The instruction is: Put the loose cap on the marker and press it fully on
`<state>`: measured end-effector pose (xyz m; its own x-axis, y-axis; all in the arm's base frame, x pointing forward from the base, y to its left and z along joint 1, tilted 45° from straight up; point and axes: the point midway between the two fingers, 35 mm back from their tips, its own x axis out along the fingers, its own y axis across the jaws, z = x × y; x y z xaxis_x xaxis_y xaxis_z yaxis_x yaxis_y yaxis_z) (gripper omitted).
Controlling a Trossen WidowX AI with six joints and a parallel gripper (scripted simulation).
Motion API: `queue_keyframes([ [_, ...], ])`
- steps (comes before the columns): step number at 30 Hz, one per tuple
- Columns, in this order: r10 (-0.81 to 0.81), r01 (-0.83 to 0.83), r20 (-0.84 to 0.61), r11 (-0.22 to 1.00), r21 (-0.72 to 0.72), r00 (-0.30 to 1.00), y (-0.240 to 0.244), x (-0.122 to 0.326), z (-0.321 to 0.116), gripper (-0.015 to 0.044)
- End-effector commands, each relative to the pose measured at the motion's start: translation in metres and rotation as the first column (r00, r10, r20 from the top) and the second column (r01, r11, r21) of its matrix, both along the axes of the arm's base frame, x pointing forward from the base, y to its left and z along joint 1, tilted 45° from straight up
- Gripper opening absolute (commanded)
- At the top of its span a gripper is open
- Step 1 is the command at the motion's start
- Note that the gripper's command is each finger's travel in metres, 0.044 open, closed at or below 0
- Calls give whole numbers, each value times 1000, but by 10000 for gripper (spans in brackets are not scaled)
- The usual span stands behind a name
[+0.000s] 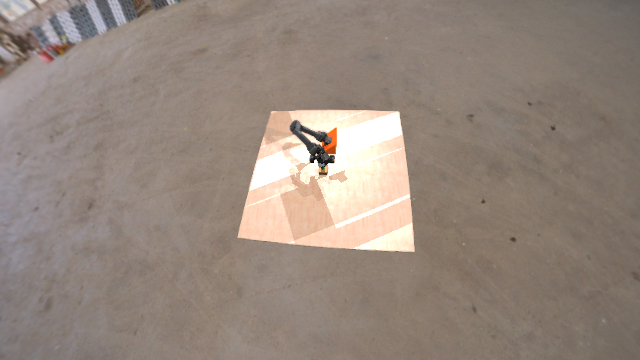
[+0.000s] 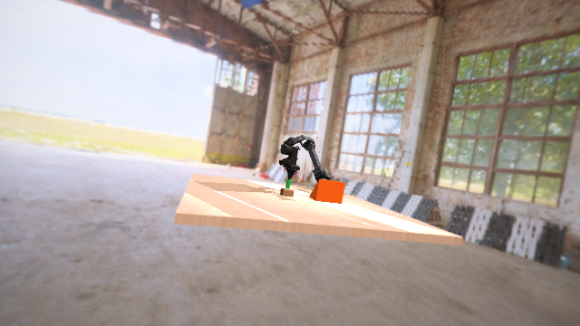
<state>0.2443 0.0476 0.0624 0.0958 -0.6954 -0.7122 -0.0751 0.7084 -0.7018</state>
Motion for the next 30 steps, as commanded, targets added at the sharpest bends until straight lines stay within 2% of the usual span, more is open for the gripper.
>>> queue_keyframes([
  [1,0,0,1,1000,0,1000,1,0,1,0],
  [5,11,-11,-4,1000,1,1000,8,0,7,0],
  [11,94,-94,-40,996,2,995,62,-9,62,0],
  [15,96,-96,-42,995,2,994,64,-10,64,0],
  [30,96,-96,-42,995,2,994,64,-10,64,394],
])
